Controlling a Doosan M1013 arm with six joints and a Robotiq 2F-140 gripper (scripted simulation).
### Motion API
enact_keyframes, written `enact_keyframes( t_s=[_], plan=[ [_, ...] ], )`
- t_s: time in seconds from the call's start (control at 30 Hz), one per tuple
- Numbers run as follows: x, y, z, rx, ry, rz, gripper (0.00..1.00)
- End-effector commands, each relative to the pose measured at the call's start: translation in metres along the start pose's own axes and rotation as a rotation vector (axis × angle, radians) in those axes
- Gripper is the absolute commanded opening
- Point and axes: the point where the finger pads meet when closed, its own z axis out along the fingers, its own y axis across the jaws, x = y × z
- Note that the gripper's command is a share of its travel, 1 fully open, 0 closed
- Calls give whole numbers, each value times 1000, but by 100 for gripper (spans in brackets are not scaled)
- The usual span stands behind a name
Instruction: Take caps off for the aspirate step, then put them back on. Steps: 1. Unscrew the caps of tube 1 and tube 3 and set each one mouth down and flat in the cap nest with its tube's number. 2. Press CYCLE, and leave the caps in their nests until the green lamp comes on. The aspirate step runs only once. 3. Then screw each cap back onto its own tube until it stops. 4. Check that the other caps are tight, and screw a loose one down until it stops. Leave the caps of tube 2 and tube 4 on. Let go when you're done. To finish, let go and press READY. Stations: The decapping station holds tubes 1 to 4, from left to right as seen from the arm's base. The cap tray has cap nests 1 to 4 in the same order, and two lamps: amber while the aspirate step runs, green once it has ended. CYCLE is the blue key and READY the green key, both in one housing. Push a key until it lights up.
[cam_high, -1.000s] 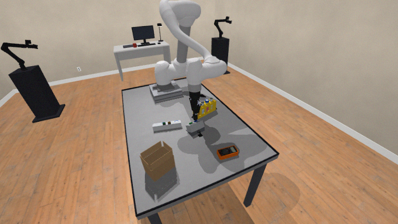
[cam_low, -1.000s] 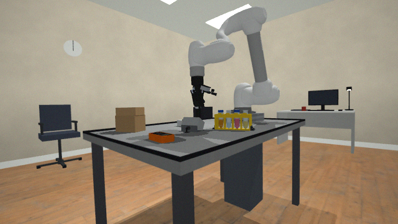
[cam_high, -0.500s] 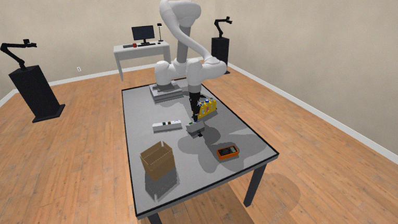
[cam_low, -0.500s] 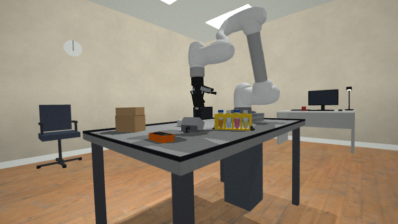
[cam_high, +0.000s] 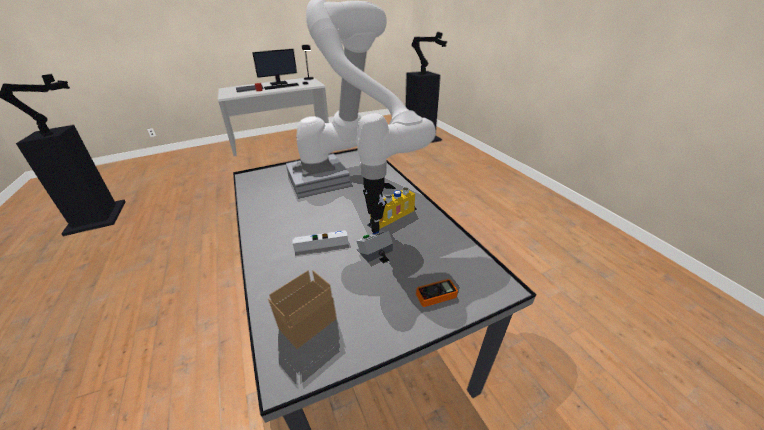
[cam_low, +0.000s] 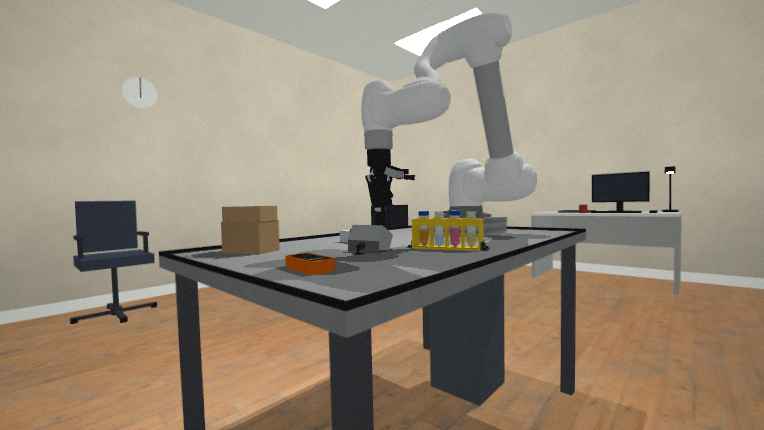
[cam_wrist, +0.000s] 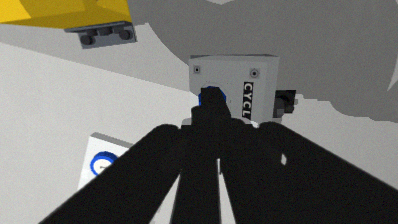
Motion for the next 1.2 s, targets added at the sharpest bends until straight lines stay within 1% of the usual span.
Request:
enact_keyframes(
  t_s=[0.0, 0.57, 0.9, 1.13, 1.17],
  plan=[
    [0, 0, 0, -1, 0, 0, 10],
    [0, 0, 3, -1, 0, 0, 10],
    [0, 0, -27, -1, 0, 0, 10],
    [0, 0, -28, -1, 0, 0, 10],
    [-6, -5, -27, -1, 0, -83, 100]
  ],
)
